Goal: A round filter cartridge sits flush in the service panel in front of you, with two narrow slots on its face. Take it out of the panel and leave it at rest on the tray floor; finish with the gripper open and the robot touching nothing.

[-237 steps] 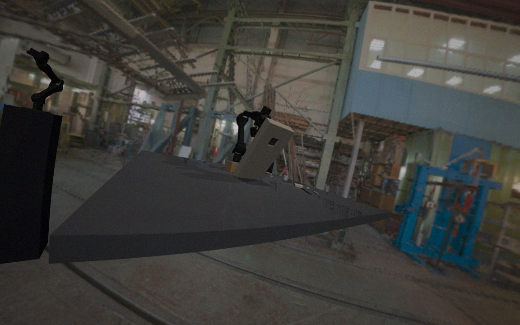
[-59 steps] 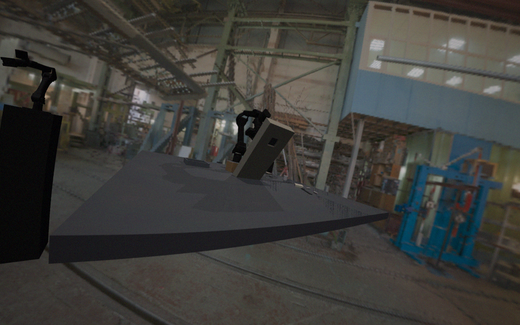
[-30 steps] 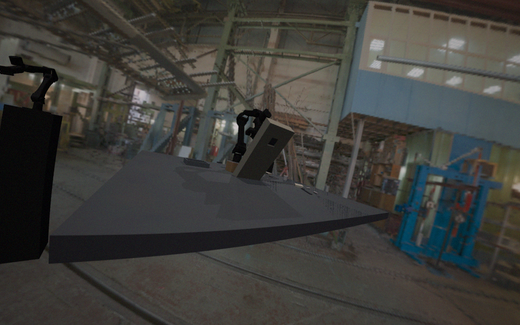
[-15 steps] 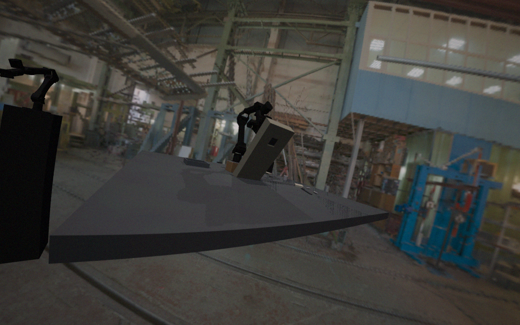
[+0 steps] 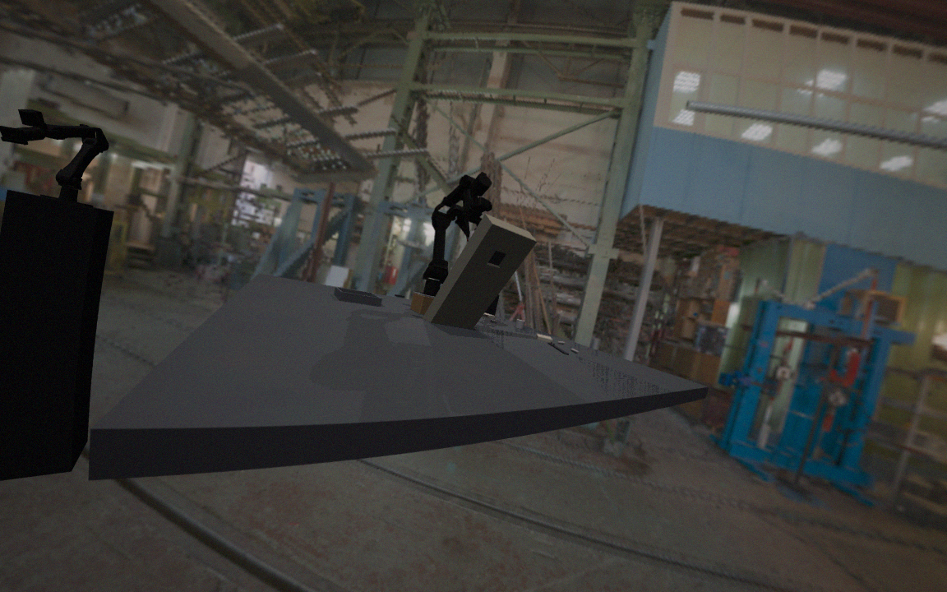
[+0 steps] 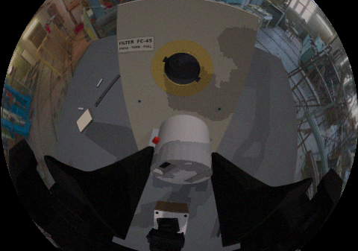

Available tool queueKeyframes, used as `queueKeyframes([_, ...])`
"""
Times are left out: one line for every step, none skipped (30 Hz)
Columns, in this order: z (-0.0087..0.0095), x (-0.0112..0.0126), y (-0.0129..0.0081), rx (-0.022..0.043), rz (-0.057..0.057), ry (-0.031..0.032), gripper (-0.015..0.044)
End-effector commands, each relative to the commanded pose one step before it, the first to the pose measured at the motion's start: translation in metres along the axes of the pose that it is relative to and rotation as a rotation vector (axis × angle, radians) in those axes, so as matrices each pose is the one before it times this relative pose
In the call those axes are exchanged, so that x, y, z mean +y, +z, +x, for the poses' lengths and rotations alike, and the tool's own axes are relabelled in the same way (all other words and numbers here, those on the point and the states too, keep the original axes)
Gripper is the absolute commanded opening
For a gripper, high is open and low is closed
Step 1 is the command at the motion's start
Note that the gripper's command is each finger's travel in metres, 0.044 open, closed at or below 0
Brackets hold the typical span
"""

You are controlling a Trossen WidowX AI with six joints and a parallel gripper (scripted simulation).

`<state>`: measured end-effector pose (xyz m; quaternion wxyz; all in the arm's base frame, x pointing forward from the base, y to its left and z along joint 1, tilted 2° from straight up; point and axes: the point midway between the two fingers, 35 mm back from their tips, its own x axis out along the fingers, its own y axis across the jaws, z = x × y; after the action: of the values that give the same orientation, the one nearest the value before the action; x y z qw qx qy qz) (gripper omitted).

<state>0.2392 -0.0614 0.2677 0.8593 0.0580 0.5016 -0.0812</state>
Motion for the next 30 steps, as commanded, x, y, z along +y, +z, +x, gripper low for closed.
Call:
queueKeyframes([0.00088, -0.00947, 0.00252, -0.00112, -0.0044, 0.00077, 0.0000])
queueKeyframes([0.00066, -0.00323, 0.00020, 0.00081, -0.0003, -0.00031, 0.0000])
queueKeyframes([0.00064, -0.00326, 0.00016, 0.00069, -0.0003, -0.00028, 0.0000])
queueKeyframes([0.00061, -0.00328, 0.00012, 0.00057, -0.0002, -0.00026, 0.0000])
queueKeyframes([0.00058, -0.00330, 0.00009, 0.00045, -0.0002, -0.00024, 0.0000])
queueKeyframes([0.00056, -0.00333, 0.00005, 0.00032, -0.0002, -0.00023, 0.0000])
queueKeyframes([0.00053, -0.00335, 0.00001, 0.00020, -0.0002, -0.00021, 0.0000])
queueKeyframes([0.00050, -0.00337, -0.00003, 0.00008, -0.0002, -0.00021, 0.0000])
queueKeyframes([0.00048, -0.00339, -0.00007, -0.00005, -0.0001, -0.00020, 0.0000])
queueKeyframes([0.00045, -0.00341, -0.00011, -0.00017, -0.0001, -0.00020, 0.0000])
queueKeyframes([0.00042, -0.00343, -0.00015, -0.00030, -0.0001, -0.00021, 0.0000])
queueKeyframes([0.00039, -0.00345, -0.00019, -0.00042, -0.0001, -0.00021, 0.0000])
queueKeyframes([0.00036, -0.00346, -0.00023, -0.00055, -0.0001, -0.00023, 0.0000])
queueKeyframes([0.00034, -0.00348, -0.00027, -0.00067, -0.0001, -0.00024, 0.0000])
queueKeyframes([0.00031, -0.00350, -0.00031, -0.00080, -0.0001, -0.00026, 0.0000])
queueKeyframes([0.00028, -0.00351, -0.00035, -0.00092, 0.0000, -0.00029, 0.0000])
queueKeyframes([0.00025, -0.00353, -0.00040, -0.00104, 0.0000, -0.00031, 0.0000])
queueKeyframes([0.00022, -0.00354, -0.00044, -0.00117, 0.0000, -0.00034, 0.0000])
queueKeyframes([0.00019, -0.00355, -0.00048, -0.00129, 0.0000, -0.00038, 0.0000])
queueKeyframes([0.00016, -0.00356, -0.00053, -0.00141, 0.0000, -0.00042, 0.0000])
queueKeyframes([0.00014, 0.00681, -0.00107, 0.00949, 0.0101, -0.00399, 0.0000])
queueKeyframes([0.00017, -0.00264, -0.00084, 0.00041, 0.0123, -0.00730, 0.0000])
queueKeyframes([0.00029, -0.00439, -0.00139, 0.00065, 0.0205, -0.01216, 0.0000])
queueKeyframes([0.00036, -0.00539, -0.00169, 0.00075, 0.0251, -0.01487, 0.0000])
queueKeyframes([0.00039, -0.00540, -0.00165, 0.00069, 0.0251, -0.01487, 0.0000])
queueKeyframes([0.00041, -0.00542, -0.00162, 0.00064, 0.0251, -0.01486, 0.0000])
queueKeyframes([0.00043, -0.00543, -0.00158, 0.00058, 0.0251, -0.01486, 0.0000])
queueKeyframes([0.00045, -0.00544, -0.00155, 0.00053, 0.0251, -0.01486, 0.0000])
queueKeyframes([0.00047, -0.00545, -0.00151, 0.00047, 0.0251, -0.01485, 0.0000])
queueKeyframes([0.00049, -0.00547, -0.00148, 0.00042, 0.0252, -0.01485, 0.0000])
